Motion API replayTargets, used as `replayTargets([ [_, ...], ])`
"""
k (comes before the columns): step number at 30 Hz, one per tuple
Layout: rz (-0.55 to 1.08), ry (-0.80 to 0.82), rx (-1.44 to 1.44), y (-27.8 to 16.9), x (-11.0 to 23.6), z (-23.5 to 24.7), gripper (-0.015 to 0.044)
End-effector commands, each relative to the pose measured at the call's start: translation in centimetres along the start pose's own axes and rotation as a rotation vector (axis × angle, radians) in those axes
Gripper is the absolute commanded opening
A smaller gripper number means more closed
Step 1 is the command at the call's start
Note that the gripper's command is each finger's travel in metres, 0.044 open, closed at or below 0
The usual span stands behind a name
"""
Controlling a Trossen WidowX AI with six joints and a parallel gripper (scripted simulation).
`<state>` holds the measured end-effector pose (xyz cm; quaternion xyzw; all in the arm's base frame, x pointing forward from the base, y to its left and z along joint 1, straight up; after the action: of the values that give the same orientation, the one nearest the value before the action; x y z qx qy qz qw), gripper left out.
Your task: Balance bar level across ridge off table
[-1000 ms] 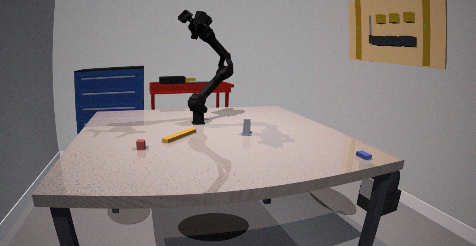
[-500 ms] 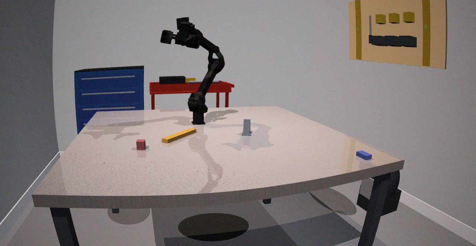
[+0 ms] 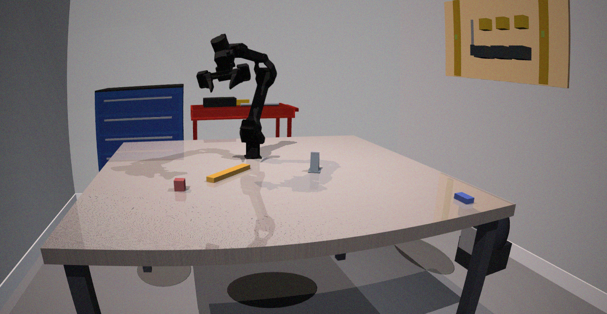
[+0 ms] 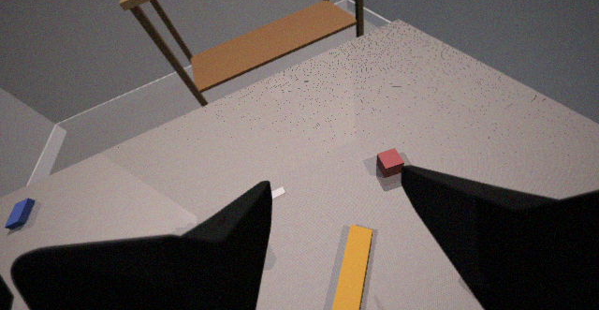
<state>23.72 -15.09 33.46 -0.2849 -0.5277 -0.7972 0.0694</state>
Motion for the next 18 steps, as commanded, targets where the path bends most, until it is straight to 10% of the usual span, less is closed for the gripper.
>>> replayTargets([
  [1, 0.127, -0.026, -0.077, -2.0, -2.4, -0.4, 0.0315],
  [18, 0.621, -0.278, -0.292, -11.3, -8.6, -1.4, 0.0315],
])
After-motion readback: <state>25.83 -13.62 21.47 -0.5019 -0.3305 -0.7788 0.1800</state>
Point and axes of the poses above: the point midway between the two fingers, 35 mm back from their tips, its own x axis back along the fingers, its own z axis across the jaws, y = z × x, the point moved 3 cm from there along x, back along the fingers, and after that the axes turned 10 degrees about -x, right-handed, at the moved point
